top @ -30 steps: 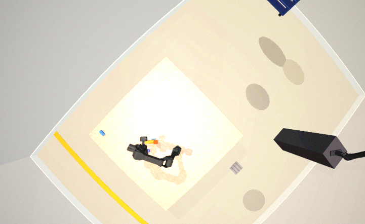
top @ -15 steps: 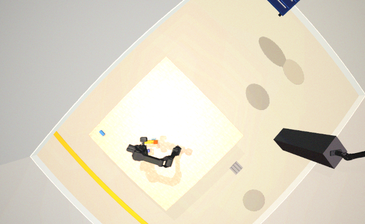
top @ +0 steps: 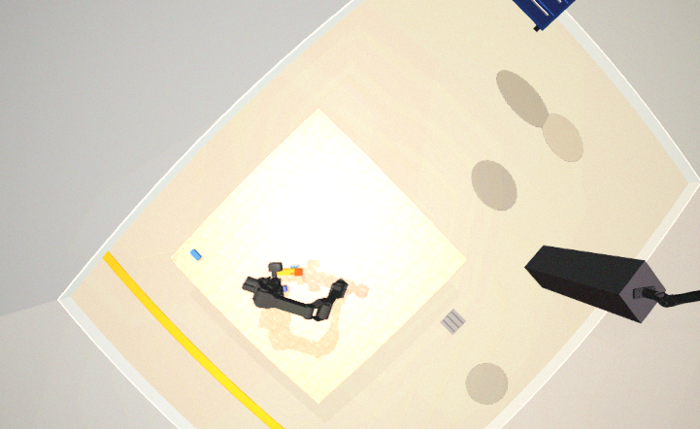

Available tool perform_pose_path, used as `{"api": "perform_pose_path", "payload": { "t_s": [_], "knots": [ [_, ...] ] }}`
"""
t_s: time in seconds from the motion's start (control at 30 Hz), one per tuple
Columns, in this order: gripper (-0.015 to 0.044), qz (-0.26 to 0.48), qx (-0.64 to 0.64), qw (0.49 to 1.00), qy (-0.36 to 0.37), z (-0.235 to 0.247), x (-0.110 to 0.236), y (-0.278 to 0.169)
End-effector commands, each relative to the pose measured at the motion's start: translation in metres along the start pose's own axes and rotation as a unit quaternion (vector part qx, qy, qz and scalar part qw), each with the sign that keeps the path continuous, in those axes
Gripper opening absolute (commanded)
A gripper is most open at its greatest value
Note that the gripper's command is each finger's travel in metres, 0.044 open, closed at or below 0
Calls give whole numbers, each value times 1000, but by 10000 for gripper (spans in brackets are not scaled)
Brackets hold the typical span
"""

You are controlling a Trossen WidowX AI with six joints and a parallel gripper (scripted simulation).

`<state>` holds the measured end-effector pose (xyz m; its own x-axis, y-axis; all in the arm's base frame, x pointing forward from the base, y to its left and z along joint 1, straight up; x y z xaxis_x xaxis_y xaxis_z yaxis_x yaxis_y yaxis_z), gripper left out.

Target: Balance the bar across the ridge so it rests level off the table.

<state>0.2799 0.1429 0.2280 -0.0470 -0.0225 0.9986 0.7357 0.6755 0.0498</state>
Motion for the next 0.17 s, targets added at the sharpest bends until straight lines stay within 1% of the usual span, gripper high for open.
{"api": "perform_pose_path", "payload": {
  "t_s": [0.0,0.13],
  "knots": [
    [440,1,0,1000,1,0,0,0],
    [440,1,0,1000,1,0,0,0]
  ]
}}
Point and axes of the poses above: the point midway between the two fingers, 35 mm back from their tips, its own x axis back along the fingers, its own z axis across the jaws, y = z × x, the point moved 1 cm from there along x, back along the fingers, and after that the axes turned 5 degrees about -x, right-handed, at the moved point
